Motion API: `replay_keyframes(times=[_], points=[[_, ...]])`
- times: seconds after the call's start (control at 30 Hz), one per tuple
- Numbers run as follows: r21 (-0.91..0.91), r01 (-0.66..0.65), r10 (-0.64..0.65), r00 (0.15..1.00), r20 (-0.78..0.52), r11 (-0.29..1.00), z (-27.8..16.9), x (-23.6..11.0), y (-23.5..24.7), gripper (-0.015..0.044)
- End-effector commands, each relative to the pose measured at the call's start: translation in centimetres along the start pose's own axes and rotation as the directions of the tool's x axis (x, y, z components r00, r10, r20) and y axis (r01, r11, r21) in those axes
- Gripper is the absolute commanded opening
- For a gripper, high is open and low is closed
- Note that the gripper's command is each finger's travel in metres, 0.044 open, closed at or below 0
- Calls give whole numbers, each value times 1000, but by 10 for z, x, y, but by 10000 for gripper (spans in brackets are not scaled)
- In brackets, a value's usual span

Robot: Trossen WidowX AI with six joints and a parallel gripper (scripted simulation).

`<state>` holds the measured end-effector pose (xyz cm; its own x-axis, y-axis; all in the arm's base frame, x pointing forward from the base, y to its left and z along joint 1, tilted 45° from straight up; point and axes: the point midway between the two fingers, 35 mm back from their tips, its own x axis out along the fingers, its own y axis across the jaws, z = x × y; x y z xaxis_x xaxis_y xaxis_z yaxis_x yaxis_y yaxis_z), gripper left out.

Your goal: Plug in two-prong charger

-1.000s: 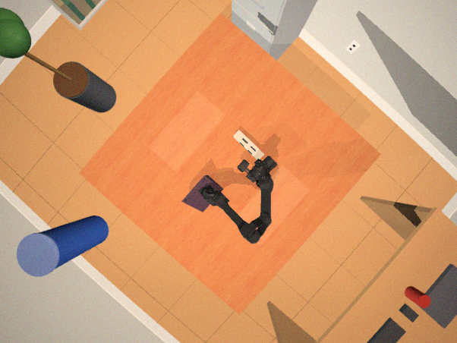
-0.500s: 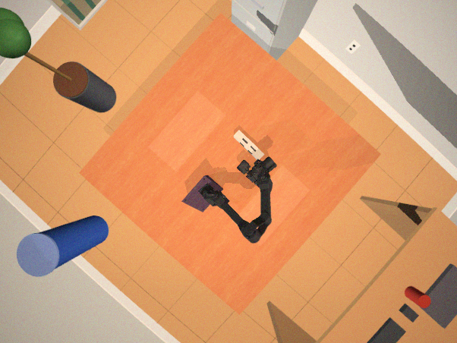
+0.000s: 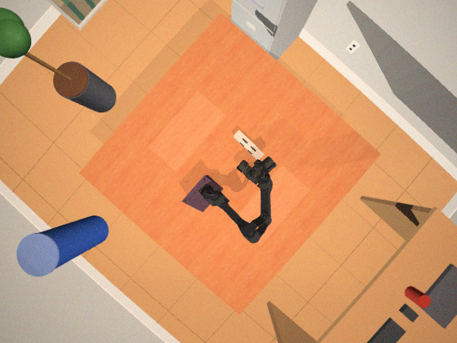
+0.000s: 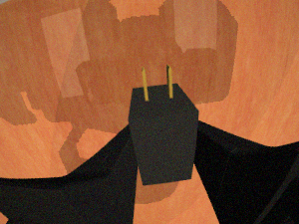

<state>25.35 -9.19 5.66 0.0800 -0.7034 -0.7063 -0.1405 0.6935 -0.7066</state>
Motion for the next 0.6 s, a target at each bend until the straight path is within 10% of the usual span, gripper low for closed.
replay_keyframes(times=[0.0,0.57], points=[[4,-2,2,1000,5,1000,1,-10,0,0],[1,-2,2,1000,3,1000,-5,-49,8,0]])
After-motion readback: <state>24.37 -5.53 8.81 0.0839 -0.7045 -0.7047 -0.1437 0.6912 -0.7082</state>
